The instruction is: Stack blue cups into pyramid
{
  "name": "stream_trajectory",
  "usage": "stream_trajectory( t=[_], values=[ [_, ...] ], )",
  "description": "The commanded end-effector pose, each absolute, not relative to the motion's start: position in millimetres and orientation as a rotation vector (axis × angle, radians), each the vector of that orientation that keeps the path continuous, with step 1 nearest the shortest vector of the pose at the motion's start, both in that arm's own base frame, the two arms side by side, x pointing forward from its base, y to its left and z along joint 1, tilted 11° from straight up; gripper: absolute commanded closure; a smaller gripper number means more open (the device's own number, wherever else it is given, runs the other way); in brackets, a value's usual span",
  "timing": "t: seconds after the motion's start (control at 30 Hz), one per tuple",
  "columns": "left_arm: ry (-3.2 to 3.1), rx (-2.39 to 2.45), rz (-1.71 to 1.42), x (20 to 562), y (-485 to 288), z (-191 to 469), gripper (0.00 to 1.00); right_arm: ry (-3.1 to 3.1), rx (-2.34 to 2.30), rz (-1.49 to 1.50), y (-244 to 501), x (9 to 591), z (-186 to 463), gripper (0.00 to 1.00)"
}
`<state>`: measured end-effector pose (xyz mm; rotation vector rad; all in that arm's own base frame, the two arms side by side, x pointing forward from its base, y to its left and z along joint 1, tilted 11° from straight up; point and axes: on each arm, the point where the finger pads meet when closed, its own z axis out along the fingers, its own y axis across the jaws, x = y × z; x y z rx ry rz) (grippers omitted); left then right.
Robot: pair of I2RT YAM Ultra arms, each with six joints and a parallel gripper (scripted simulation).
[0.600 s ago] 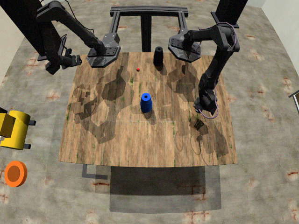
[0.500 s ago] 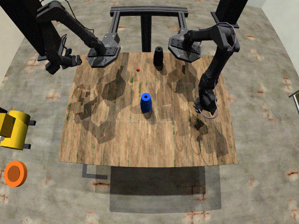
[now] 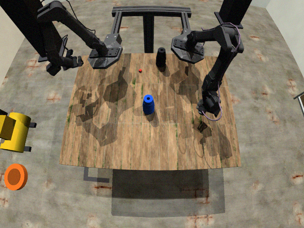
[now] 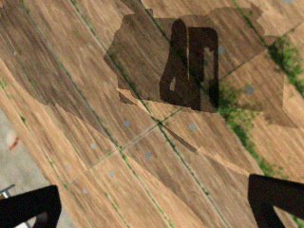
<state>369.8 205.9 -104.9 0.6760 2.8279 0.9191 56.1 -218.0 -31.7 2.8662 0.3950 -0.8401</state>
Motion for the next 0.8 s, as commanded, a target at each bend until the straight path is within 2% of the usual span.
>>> stream_trajectory(
  t=[0.0, 0.17, 0.43, 0.5, 0.77],
  values=[
    [2.831, 0.662, 0.910, 370.1, 204.8, -103.0, 0.00, 0.410, 2.866, -0.845, -217.9, 55.8, -30.1, 0.00],
    [2.889, 0.578, 0.787, 355.4, 170.3, -106.2, 0.00, 0.608, 2.813, -0.850, -216.0, 70.8, -18.4, 0.00],
    [2.904, 0.587, 0.585, 341.9, 69.3, -96.2, 0.00, 1.147, 2.543, -0.754, -189.9, 136.5, 12.3, 0.00],
    [2.904, 0.587, 0.585, 341.9, 69.3, -96.2, 0.00, 1.147, 2.543, -0.754, -189.9, 136.5, 12.3, 0.00],
    [2.878, 0.594, 0.419, 341.2, -17.1, -83.6, 0.00, 1.628, 2.160, -0.635, -139.3, 190.7, 44.5, 0.00]
  ],
)
